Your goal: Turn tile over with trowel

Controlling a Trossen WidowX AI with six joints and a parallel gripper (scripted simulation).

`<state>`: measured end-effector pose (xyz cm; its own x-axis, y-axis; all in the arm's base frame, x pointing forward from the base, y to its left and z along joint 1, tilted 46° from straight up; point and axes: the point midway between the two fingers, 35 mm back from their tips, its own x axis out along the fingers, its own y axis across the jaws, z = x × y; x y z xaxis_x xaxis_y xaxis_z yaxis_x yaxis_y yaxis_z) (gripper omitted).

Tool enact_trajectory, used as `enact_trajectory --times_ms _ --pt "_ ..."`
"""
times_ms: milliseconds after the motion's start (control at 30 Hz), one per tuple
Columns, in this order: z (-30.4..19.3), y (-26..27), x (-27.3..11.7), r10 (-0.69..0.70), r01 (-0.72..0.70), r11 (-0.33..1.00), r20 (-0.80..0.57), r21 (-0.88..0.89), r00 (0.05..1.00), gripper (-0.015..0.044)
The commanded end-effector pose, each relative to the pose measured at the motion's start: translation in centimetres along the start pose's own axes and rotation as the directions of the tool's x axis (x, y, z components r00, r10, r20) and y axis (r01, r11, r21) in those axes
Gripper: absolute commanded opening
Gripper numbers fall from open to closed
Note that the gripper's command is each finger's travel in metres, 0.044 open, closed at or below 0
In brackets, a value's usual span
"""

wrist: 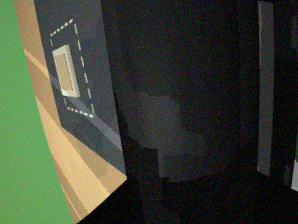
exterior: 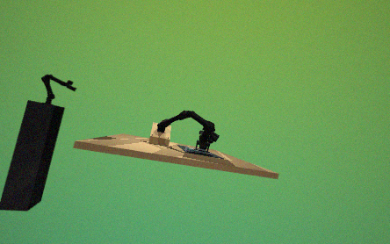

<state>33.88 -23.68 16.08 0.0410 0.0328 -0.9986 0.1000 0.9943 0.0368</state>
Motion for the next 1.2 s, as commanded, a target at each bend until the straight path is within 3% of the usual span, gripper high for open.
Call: enact_trajectory --times_ms 0,400,767,1167 --pt "0.2 -0.2 0.5 0.01 -0.01 1.0 0.003 -0.009 1.0 0.0" --pt "0.1 -1.4 1.6 0.009 -0.009 1.0 0.002 -0.009 1.0 0.0" --pt "0.1 -1.4 1.6 0.009 -0.009 1.0 0.002 -0.009 1.0 0.0289" --pt "0.1 -1.5 1.0 0.006 -0.006 1.0 0.008 -0.008 1.0 0.03"
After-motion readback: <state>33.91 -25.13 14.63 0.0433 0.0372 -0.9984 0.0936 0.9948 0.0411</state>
